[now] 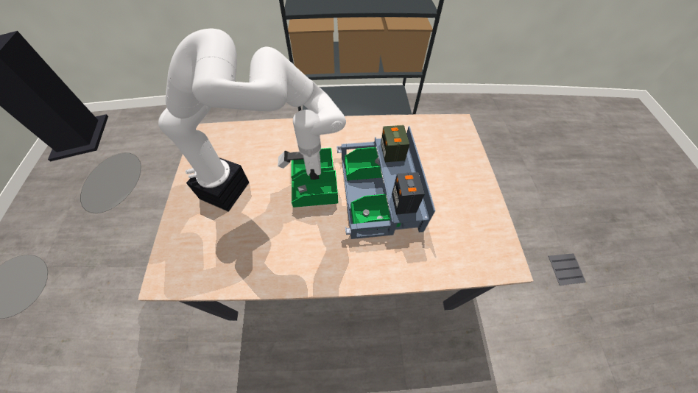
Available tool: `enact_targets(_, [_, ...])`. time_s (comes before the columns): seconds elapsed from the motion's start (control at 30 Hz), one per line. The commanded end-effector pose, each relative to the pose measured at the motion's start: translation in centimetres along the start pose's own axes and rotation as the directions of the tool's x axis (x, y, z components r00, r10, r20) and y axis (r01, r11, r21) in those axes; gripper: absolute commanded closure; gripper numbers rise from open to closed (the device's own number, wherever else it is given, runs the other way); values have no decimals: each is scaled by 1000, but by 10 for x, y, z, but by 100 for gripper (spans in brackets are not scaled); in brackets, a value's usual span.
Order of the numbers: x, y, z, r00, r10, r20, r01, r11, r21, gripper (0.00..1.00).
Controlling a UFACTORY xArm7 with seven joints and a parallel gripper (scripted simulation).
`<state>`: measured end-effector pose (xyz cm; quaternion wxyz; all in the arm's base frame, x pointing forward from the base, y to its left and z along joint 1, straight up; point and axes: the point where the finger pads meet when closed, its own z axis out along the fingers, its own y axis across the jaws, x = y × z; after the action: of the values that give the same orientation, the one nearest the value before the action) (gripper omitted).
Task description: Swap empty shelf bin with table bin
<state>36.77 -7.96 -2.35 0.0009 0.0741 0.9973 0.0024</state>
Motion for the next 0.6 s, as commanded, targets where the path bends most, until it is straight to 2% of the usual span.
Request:
enact_targets(0.0, [-20, 1, -1, 1000, -1, 1, 1, 1000, 0, 100])
enact_targets(0.57, [-25, 1, -1, 1000, -1, -2, 1, 1000, 0, 100])
